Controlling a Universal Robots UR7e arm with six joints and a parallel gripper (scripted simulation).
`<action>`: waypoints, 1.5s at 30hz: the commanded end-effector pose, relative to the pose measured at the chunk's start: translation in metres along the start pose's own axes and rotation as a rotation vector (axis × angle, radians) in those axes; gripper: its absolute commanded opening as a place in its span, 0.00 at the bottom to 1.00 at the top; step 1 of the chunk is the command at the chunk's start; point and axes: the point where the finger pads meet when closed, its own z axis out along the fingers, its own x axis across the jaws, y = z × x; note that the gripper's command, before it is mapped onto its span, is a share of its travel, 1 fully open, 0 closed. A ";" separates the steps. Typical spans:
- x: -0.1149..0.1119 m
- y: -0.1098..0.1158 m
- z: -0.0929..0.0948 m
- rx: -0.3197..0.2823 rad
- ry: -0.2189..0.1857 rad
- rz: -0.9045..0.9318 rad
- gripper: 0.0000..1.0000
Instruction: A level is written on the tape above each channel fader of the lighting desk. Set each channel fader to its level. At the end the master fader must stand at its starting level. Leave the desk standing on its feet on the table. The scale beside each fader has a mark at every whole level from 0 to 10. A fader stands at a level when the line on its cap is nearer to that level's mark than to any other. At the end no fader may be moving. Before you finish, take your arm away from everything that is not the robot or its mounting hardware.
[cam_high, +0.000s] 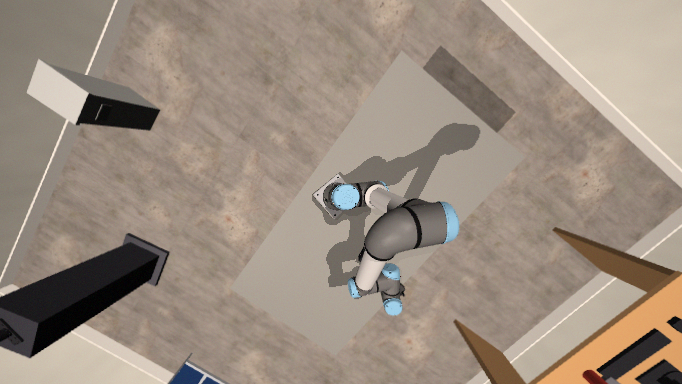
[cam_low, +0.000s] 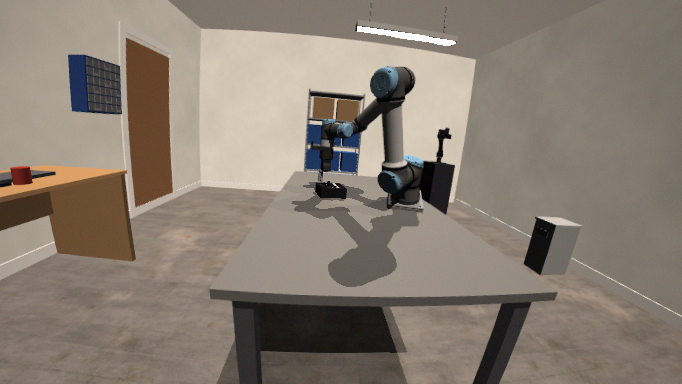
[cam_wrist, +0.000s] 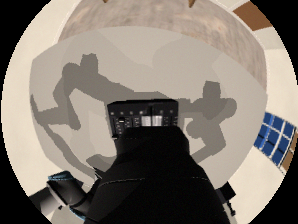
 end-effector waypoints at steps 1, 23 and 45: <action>0.000 0.000 -0.001 0.001 0.001 0.000 0.00; 0.000 0.000 0.010 0.001 0.001 0.000 0.00; 0.000 0.000 0.011 0.001 0.001 0.000 0.00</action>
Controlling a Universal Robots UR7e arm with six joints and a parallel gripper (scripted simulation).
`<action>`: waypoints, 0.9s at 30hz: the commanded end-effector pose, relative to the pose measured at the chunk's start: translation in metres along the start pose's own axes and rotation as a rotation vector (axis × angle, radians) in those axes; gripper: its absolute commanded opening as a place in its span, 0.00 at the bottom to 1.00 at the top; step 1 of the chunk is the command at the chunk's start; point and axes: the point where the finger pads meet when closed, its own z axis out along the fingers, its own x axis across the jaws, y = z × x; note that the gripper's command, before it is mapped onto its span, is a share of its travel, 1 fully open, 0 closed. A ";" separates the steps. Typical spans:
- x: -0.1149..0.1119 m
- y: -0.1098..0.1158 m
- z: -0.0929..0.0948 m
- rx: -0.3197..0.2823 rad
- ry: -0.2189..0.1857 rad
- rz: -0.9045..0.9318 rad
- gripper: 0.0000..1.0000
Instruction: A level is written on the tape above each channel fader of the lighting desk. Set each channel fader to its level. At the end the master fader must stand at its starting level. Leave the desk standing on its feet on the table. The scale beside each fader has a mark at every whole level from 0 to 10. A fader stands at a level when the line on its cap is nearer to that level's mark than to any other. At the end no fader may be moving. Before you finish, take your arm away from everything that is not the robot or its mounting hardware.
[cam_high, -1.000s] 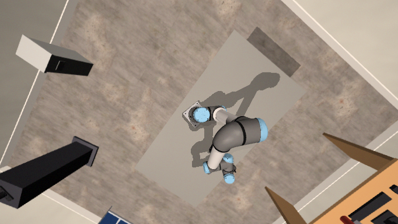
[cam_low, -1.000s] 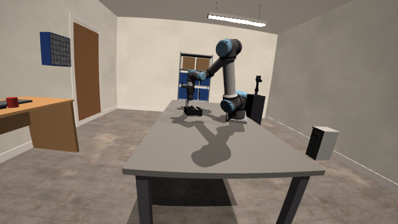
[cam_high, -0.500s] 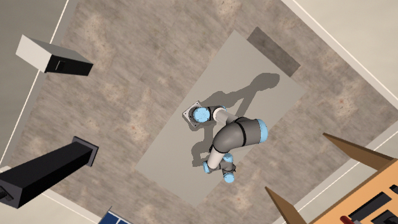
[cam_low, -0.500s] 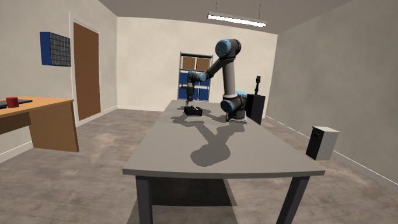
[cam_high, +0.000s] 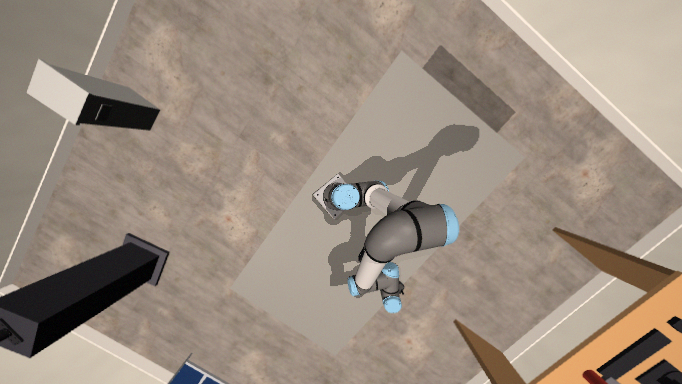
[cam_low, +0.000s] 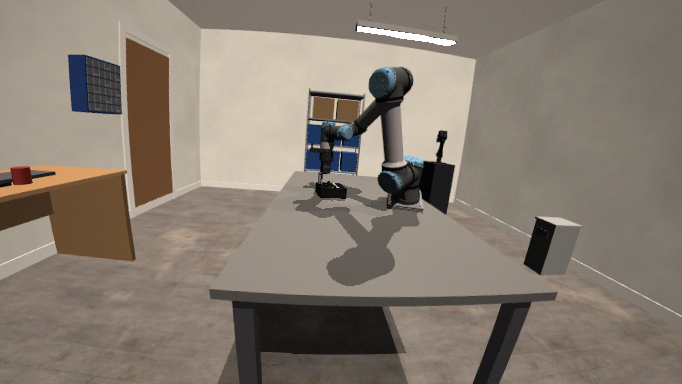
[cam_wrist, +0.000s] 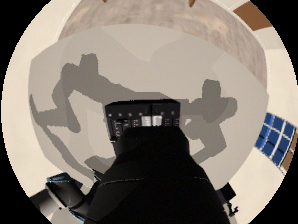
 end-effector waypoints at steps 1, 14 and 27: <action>0.000 0.000 -0.001 0.001 0.001 0.000 0.00; 0.000 0.000 -0.001 0.001 0.001 0.000 0.00; 0.000 0.002 -0.001 0.001 0.001 0.000 0.00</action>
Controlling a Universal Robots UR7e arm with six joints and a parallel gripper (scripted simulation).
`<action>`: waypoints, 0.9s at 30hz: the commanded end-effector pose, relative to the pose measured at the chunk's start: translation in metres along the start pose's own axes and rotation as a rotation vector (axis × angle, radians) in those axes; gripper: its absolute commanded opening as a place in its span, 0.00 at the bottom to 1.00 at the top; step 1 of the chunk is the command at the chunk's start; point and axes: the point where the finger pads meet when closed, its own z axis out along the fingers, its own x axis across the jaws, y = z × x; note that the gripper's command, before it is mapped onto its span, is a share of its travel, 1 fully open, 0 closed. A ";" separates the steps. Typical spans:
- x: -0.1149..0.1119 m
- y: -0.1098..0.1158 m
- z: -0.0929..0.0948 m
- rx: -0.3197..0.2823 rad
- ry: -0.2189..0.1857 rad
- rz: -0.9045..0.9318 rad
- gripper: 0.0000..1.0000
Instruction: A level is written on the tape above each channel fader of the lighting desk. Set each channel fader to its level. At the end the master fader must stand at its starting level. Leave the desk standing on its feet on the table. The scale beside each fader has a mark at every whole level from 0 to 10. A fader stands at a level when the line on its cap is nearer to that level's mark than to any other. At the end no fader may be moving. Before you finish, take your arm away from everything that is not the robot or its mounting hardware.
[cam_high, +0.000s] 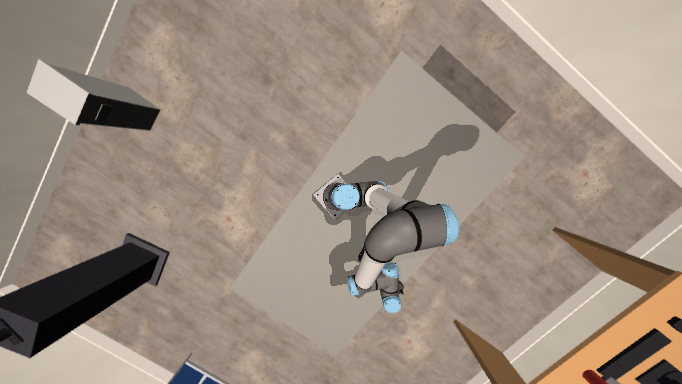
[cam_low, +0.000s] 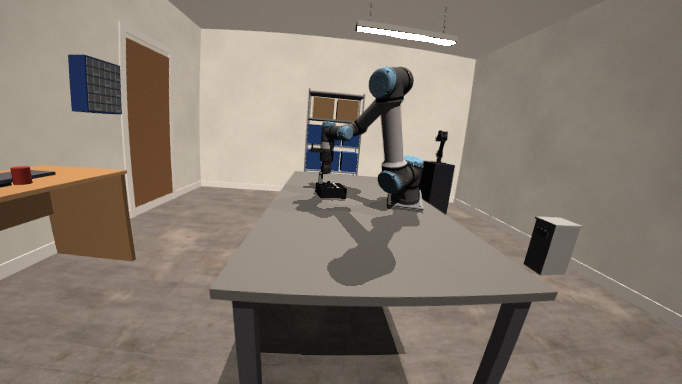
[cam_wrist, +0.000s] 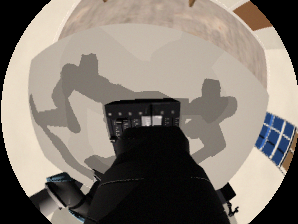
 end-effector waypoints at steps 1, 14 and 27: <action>0.000 0.001 0.000 0.001 0.001 0.000 0.00; 0.000 0.004 0.000 0.001 0.001 0.000 0.00; 0.000 0.010 0.000 0.001 0.001 0.000 0.00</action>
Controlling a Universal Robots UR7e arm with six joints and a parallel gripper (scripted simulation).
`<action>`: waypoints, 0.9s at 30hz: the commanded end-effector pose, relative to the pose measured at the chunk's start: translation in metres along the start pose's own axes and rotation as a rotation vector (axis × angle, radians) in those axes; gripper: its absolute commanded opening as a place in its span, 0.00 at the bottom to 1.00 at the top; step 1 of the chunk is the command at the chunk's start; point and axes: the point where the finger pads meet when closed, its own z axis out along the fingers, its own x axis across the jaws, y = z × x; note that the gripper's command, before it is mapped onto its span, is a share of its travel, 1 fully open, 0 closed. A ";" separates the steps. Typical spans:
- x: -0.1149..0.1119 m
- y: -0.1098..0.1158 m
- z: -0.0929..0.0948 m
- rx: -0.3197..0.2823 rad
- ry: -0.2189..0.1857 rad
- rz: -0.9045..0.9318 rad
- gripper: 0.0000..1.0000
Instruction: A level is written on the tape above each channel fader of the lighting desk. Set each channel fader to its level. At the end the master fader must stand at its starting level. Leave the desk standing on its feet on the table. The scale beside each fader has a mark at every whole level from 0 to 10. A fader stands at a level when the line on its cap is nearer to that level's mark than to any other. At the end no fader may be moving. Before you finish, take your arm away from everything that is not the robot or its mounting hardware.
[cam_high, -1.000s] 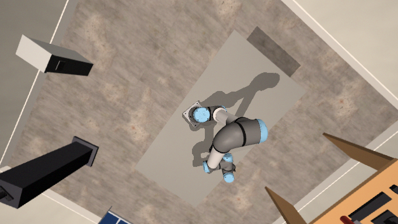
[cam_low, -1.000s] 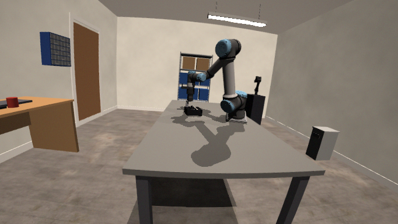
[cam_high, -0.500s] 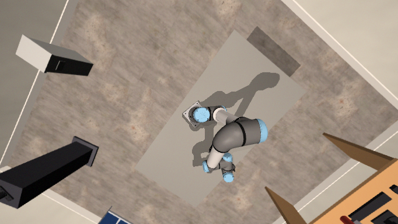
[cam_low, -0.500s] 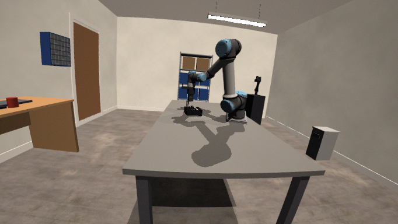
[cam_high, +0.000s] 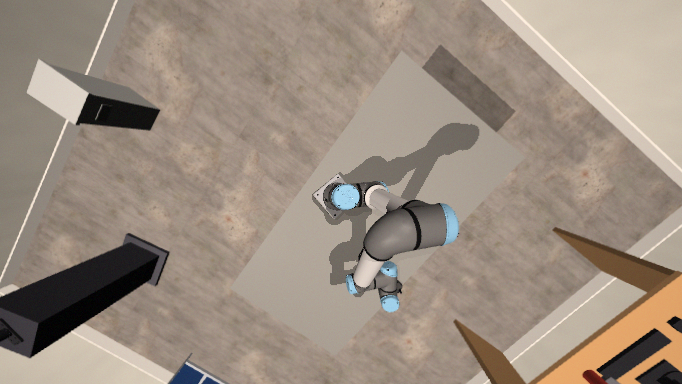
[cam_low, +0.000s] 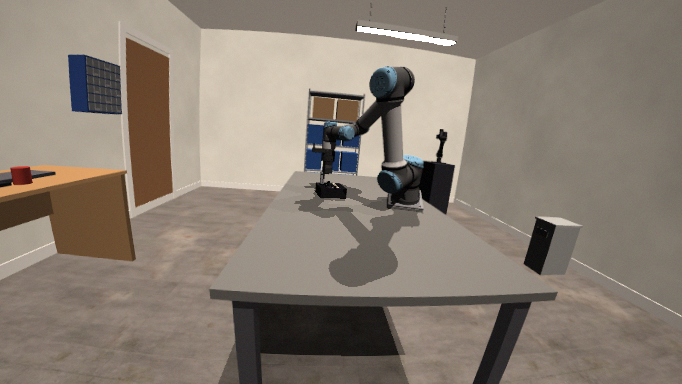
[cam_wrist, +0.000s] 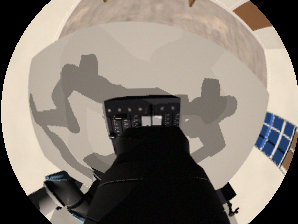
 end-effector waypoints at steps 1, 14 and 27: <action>0.000 0.002 0.000 0.000 0.001 0.000 0.00; 0.000 0.009 0.000 0.000 0.001 0.000 0.00; 0.000 0.016 0.000 0.000 0.001 0.000 0.00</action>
